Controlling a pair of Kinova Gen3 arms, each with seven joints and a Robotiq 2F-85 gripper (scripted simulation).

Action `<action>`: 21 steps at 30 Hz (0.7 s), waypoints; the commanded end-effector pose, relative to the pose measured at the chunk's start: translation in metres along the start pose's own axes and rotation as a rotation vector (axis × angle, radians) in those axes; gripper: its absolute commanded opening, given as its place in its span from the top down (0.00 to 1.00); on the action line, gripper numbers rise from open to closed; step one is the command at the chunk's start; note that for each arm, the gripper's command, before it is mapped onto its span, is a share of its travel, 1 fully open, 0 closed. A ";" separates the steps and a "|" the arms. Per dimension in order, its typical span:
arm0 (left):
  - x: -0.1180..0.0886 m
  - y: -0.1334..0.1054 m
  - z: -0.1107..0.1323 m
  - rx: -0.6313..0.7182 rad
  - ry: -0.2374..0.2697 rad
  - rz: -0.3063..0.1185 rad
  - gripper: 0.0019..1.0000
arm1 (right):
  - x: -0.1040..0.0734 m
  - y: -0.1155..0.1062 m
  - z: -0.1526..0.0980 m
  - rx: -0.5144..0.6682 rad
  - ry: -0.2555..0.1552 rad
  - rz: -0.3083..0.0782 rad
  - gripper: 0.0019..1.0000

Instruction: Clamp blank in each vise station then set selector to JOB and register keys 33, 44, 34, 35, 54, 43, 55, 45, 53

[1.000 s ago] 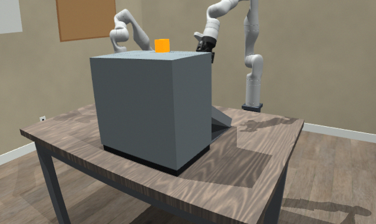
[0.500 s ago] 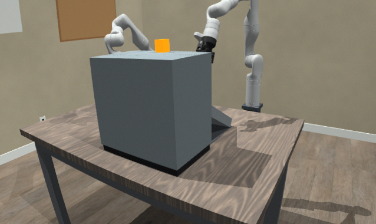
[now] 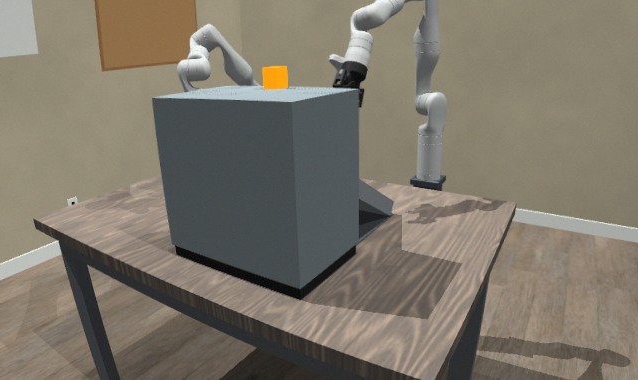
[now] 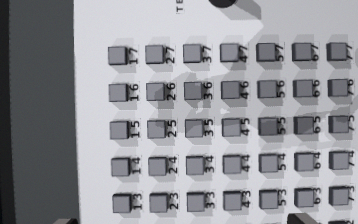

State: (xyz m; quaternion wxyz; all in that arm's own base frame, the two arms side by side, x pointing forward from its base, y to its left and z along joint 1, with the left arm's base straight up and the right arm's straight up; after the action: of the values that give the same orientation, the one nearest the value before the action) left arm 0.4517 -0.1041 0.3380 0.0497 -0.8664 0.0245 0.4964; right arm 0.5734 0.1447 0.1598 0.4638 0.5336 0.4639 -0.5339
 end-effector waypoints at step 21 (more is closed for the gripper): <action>-0.001 0.000 -0.001 0.000 0.002 0.000 0.00 | 0.003 0.000 0.000 0.000 0.001 0.002 0.90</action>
State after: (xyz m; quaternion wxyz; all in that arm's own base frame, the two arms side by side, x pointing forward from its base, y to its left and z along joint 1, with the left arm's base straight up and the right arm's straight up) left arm 0.4517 -0.1041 0.3380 0.0497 -0.8664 0.0245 0.4964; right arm 0.5733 0.1445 0.1483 0.4637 0.5333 0.4638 -0.5342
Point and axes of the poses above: on each arm, the point where the finger pads meet when closed, its own x axis out along the fingers, its own z axis across the jaws, y = z × x, the point moved 3 cm from there along -x, back along the fingers, and after that the axes turned 7 degrees about x, right-handed, at the moved point
